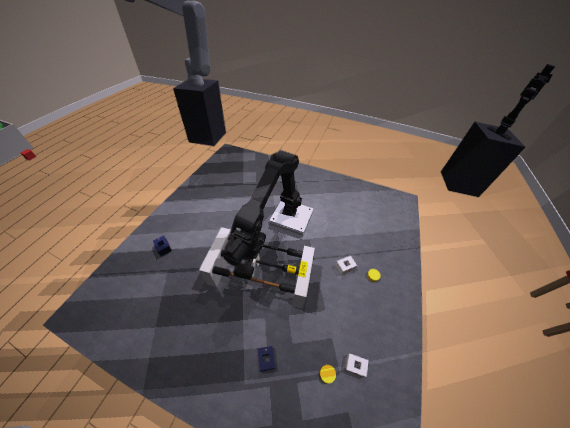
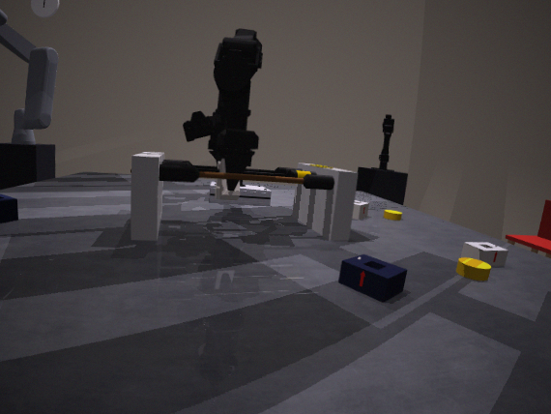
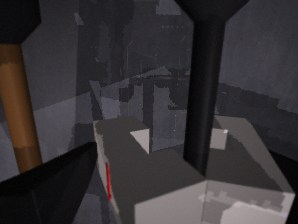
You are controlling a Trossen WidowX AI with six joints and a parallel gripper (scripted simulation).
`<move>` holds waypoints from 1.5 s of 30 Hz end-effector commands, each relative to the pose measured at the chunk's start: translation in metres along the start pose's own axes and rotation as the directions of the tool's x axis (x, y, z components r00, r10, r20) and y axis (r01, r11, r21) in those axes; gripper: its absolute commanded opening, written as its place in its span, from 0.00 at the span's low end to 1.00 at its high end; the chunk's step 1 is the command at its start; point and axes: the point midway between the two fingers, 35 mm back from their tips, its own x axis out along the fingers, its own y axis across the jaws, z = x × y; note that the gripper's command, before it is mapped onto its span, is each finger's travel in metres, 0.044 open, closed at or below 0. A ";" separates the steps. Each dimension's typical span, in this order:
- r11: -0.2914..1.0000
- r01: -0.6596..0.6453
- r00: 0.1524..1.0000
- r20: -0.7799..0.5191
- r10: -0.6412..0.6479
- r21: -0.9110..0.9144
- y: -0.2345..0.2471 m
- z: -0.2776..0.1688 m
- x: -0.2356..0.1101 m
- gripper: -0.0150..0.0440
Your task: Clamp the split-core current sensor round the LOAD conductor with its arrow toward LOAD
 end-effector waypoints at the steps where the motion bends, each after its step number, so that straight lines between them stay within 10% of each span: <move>1: 1.000 0.006 1.000 -0.001 -0.006 0.000 0.000 0.000 0.002 0.25; 45: 0.999 0.050 0.999 -0.009 -0.050 0.001 0.001 0.000 -0.025 0.25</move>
